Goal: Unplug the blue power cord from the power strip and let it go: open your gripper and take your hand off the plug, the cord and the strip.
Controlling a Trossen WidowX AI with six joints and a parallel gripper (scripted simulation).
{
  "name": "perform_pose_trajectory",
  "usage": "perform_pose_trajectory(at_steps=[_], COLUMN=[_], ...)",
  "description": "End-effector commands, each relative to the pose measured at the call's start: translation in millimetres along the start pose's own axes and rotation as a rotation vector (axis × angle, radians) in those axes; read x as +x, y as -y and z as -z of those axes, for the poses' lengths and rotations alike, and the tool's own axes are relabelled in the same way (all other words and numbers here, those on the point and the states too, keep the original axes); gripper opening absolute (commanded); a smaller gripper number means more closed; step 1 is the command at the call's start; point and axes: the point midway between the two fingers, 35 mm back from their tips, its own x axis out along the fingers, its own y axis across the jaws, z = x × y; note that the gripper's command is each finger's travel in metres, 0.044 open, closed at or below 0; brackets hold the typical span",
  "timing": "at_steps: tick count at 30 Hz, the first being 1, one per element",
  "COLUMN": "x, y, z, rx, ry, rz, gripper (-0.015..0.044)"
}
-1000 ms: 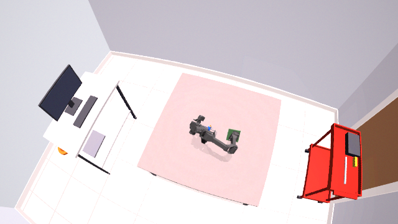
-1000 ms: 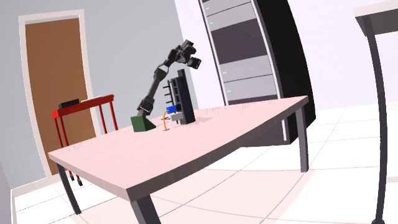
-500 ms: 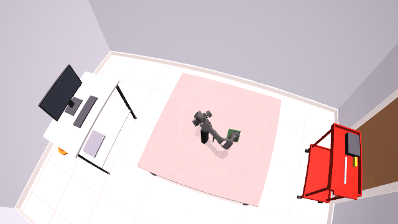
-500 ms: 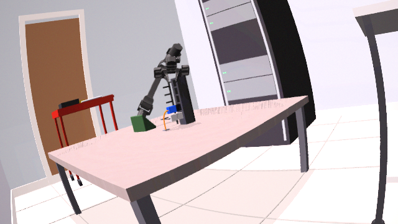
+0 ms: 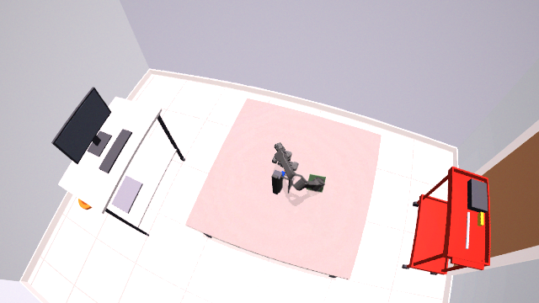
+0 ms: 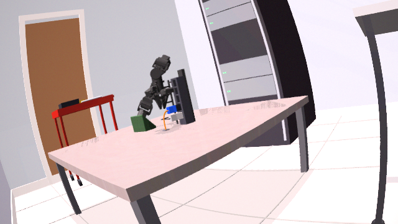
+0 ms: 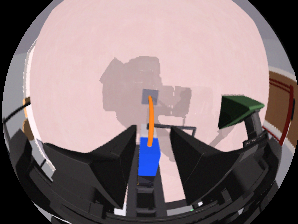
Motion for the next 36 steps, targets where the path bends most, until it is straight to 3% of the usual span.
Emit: perform_pose_trajectory(at_steps=[1, 36], x=[0, 0], y=[0, -1], z=[3, 43], rx=[0.035, 0.035], ry=[-0.021, -0.023], rz=[0.002, 0.002], gripper=[0.0160, 0.0160])
